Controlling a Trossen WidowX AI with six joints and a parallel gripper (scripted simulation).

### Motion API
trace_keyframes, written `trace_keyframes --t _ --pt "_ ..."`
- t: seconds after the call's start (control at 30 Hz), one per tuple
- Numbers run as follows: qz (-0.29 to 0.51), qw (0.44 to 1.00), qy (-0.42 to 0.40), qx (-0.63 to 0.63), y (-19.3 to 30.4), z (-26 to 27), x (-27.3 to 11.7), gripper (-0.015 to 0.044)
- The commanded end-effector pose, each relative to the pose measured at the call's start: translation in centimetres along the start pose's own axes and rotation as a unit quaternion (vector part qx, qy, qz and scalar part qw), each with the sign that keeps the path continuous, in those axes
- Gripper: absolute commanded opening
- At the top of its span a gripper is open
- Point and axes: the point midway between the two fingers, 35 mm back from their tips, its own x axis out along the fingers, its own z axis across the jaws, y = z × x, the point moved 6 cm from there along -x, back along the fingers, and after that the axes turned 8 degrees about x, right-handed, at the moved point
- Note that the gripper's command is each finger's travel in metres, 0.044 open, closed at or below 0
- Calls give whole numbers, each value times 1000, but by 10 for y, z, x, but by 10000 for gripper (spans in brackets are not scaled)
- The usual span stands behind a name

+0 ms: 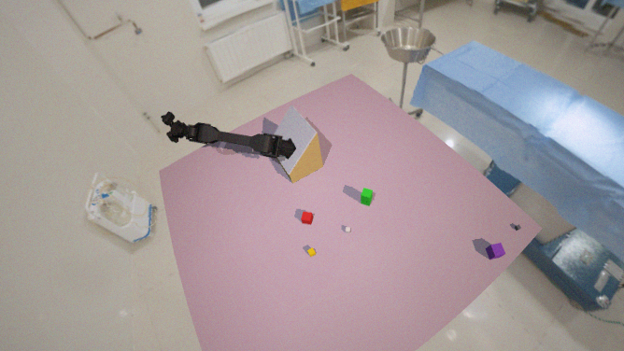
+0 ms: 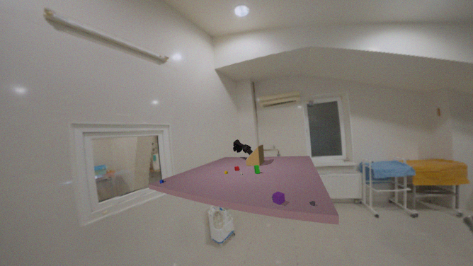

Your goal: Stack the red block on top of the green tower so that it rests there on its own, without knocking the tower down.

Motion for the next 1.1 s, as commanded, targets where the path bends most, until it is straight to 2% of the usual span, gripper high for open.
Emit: trace_keyframes --t 0.0,0.13,0.47,0.73,1.07 --pt "-1 1000 -1 1 -1 0 0 426" --pt "-13 999 -19 25 -30 5 -5 440" --pt "-69 982 -113 138 -168 12 -46 440" --pt "-103 949 -195 223 -261 3 -97 440" --pt "-118 889 -308 316 -347 -11 -174 440"
